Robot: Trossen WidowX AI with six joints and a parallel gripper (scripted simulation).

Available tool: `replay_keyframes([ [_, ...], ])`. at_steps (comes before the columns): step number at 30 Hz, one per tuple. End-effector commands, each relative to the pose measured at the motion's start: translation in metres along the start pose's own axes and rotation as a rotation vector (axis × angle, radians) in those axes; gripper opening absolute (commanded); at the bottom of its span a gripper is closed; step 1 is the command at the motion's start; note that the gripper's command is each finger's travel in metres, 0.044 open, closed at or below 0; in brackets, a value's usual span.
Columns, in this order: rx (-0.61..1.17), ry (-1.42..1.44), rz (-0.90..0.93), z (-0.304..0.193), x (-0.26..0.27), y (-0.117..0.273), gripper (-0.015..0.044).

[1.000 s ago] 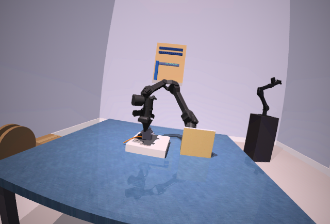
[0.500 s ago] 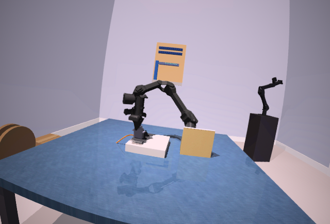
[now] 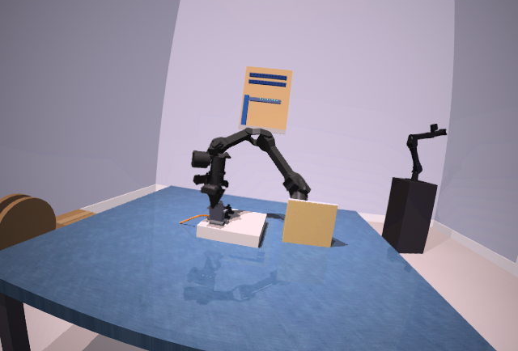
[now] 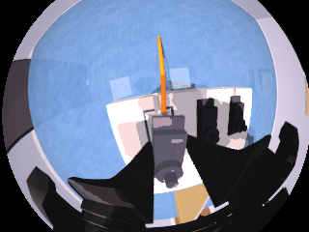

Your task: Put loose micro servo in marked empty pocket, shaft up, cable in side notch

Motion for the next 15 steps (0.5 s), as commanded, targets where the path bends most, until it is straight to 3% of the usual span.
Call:
replay_keyframes([
  [1,-0.003,0.009,-0.005,-0.0001,0.0007,-0.0029,0.0],
  [15,-0.003,0.13,-0.006,-0.0001,0.0008,-0.0029,0.0],
])
Point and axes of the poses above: the point midway between the two fingers, 35 mm back from their tips, its own y axis back along the fingers, its own x axis across the jaws, z = x × y, the point moved 3 cm from there along y, back along the fingers, and after that the axes turned 13 degrees about y, right-handed, at the moved point
